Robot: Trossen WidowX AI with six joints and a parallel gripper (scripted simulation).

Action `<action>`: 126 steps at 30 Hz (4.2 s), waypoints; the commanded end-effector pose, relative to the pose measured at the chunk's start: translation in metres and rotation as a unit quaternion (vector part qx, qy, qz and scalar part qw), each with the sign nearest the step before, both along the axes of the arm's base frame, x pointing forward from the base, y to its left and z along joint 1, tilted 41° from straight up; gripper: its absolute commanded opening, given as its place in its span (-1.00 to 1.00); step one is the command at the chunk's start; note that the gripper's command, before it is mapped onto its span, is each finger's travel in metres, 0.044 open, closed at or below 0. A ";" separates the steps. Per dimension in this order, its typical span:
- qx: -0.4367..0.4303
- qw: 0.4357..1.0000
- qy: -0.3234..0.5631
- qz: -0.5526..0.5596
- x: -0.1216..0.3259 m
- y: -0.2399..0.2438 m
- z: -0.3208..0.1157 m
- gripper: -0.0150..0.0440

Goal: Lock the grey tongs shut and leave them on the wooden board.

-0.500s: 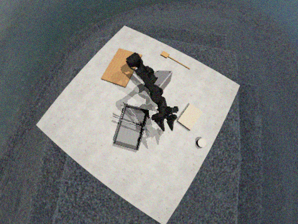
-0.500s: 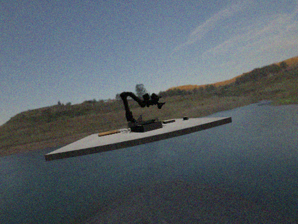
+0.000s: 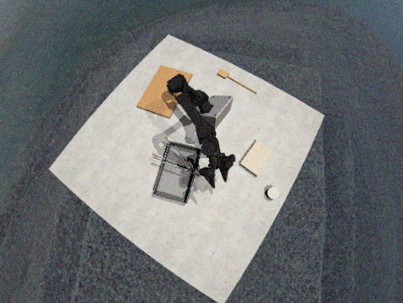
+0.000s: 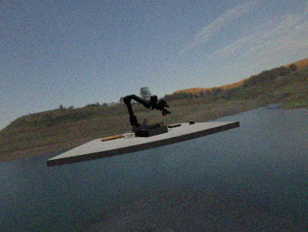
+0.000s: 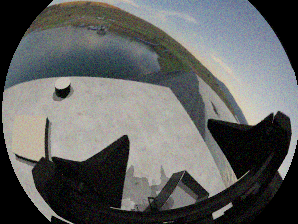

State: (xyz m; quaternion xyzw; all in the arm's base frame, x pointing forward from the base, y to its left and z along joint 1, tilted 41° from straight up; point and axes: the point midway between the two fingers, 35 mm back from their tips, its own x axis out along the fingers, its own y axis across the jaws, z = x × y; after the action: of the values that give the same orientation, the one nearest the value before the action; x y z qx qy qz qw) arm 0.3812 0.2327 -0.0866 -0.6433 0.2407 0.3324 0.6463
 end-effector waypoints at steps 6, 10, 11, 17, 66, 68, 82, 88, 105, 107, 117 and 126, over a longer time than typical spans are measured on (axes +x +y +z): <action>-0.177 0.950 0.196 -0.169 0.010 -0.102 0.015 1.00; -0.206 0.933 0.227 -0.189 0.006 -0.119 0.026 1.00; -0.214 0.928 0.235 -0.193 0.005 -0.123 0.029 1.00; -0.258 0.898 0.280 -0.219 -0.003 -0.148 0.051 1.00; -0.328 0.839 0.353 -0.253 -0.017 -0.212 0.074 1.00; -0.328 0.839 0.353 -0.253 -0.017 -0.214 0.071 1.00; -0.328 0.839 0.353 -0.253 -0.020 -0.228 0.053 1.00; -0.328 0.839 0.353 -0.253 -0.021 -0.235 0.046 1.00; -0.329 0.838 0.353 -0.254 -0.028 -0.253 0.026 1.00; -0.329 0.838 0.353 -0.254 -0.028 -0.255 0.024 1.00; -0.326 0.838 0.353 -0.257 -0.027 -0.253 0.026 0.62; -0.326 0.838 0.353 -0.257 -0.027 -0.253 0.026 0.42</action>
State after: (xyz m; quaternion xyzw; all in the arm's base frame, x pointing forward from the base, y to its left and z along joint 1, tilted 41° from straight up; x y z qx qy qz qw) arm 0.3530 -0.0197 -0.0610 -0.5699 0.7044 0.2634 0.3313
